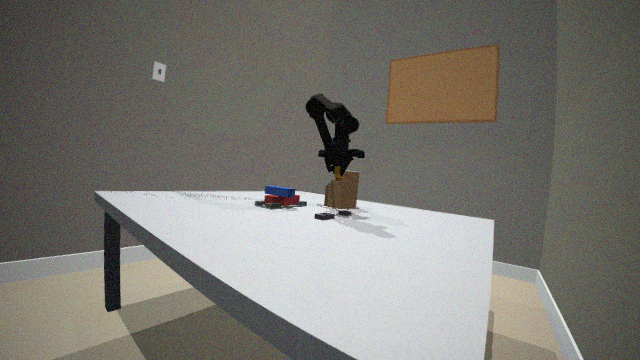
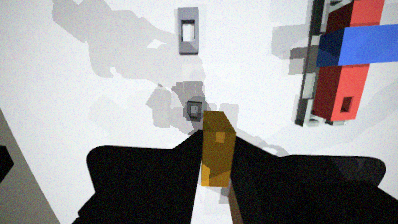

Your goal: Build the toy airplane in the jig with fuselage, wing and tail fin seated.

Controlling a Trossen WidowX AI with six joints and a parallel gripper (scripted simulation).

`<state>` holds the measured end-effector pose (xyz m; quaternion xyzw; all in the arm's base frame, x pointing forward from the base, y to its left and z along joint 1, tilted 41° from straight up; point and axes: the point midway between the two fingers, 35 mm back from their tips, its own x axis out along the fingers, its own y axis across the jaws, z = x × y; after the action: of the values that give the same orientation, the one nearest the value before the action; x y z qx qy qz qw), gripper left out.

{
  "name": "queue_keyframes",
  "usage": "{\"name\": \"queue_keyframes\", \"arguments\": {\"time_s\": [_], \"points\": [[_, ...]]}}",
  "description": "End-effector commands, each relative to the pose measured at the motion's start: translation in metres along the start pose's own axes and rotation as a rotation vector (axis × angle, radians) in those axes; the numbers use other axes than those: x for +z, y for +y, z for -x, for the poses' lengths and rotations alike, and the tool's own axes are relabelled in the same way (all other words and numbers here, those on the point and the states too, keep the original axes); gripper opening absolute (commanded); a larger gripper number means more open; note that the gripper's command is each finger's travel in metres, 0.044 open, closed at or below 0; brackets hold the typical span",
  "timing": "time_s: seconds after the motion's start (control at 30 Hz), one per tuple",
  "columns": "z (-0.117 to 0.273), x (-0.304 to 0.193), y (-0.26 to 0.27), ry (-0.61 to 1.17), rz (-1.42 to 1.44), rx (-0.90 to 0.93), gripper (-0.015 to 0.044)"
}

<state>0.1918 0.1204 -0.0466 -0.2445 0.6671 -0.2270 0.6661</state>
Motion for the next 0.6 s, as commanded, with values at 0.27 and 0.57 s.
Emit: {"name": "queue_keyframes", "arguments": {"time_s": [0.27, 0.57], "points": [[-0.005, 0.011, -0.03, 0.019, 0.046, 0.024, 0.0], [-0.007, 0.021, -0.053, 0.017, 0.069, 0.042, 0.0]]}}
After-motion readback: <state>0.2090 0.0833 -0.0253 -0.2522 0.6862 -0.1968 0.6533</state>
